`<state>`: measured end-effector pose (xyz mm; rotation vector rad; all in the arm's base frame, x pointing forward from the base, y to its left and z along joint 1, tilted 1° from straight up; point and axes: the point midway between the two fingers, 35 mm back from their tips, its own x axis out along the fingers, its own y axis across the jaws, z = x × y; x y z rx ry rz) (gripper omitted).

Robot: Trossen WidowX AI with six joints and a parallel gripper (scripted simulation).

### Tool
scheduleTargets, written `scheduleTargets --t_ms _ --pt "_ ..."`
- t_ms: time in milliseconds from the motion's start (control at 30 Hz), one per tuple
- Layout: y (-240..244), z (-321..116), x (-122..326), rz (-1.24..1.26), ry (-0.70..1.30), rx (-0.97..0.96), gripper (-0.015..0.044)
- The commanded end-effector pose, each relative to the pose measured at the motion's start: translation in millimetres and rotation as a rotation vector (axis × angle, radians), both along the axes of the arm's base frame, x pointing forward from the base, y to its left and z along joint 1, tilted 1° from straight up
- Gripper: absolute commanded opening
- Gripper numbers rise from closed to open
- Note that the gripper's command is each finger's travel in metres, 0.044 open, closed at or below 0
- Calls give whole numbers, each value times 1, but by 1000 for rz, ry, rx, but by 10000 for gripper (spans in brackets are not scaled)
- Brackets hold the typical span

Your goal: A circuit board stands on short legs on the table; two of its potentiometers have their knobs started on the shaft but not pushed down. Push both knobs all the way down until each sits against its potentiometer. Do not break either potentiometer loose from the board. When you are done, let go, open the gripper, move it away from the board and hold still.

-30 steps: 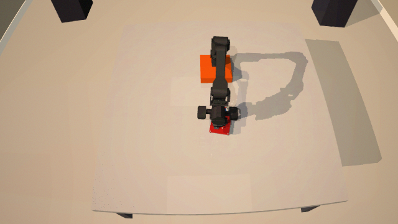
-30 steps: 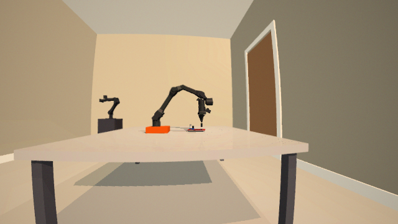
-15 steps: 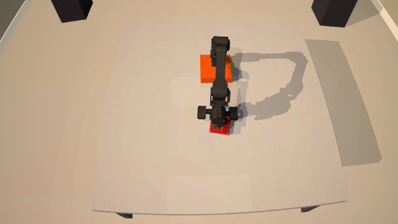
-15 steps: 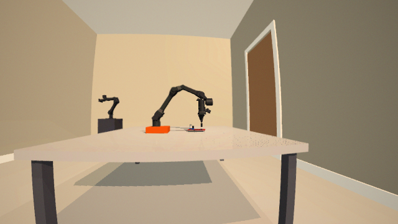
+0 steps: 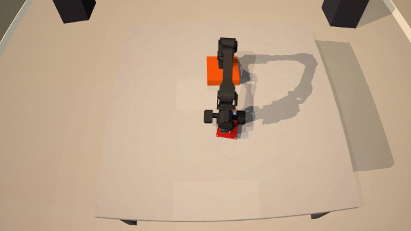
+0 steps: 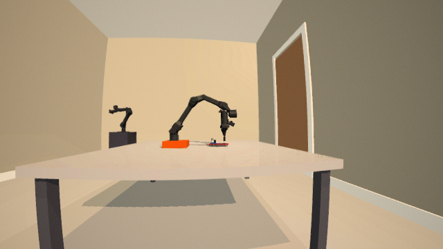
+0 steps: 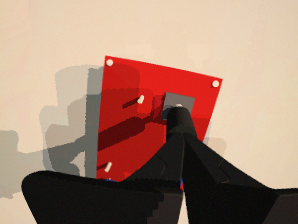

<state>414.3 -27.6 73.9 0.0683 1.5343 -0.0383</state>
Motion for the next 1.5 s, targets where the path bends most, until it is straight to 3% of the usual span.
scheduleTargets --t_ms 0,1467 --pt "0 -2 0 5 2 -3 0" --pt "0 -9 0 5 2 -3 0"
